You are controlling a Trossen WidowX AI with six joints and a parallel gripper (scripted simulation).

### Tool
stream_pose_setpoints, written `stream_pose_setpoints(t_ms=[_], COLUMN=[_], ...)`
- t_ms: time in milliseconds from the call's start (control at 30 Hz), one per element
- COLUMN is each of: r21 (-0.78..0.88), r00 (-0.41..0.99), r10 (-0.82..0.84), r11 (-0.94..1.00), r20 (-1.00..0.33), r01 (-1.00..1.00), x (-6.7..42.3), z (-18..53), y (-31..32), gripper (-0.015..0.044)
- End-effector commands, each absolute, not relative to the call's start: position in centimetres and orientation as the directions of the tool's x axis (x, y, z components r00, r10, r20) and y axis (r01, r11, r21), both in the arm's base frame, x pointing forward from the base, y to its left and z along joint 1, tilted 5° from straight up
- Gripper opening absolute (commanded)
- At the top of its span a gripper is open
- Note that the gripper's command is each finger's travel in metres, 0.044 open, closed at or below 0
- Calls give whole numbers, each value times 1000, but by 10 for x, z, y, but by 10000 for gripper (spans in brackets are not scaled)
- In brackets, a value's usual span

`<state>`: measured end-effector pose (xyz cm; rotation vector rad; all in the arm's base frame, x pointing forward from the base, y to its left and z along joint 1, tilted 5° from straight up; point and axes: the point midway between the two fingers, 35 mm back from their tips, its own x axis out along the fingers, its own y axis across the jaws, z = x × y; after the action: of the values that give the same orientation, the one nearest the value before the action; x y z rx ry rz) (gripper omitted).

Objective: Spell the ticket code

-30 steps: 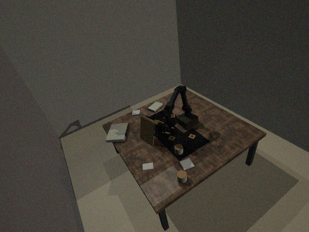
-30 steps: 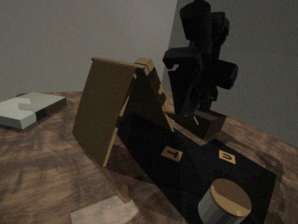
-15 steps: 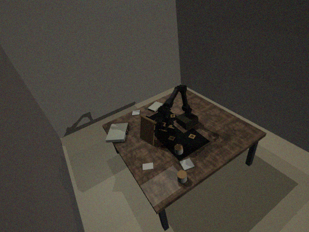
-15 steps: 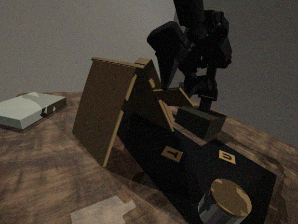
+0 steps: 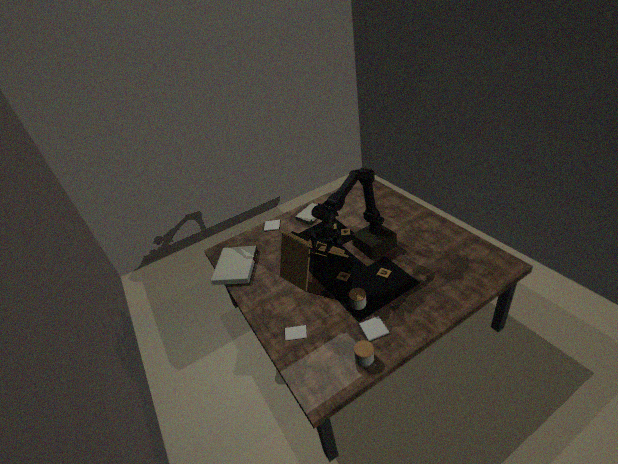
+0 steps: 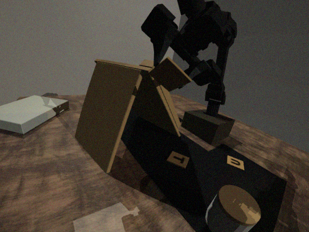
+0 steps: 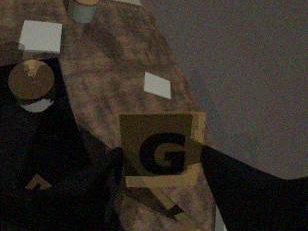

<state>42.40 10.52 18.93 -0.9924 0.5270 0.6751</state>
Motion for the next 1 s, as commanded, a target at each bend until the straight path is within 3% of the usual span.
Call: stream_pose_setpoints(t_ms=[0, 733, 967], r21=[-567, -397, -402], r00=[715, 820, 823], r10=[272, 229, 202], r11=[458, 786, 795], r20=[-644, -525, -531], r01=[-685, -474, -454], x=[429, 437, 446], z=[205, 259, 262], y=[98, 44, 11], gripper=[0, 0, 0])
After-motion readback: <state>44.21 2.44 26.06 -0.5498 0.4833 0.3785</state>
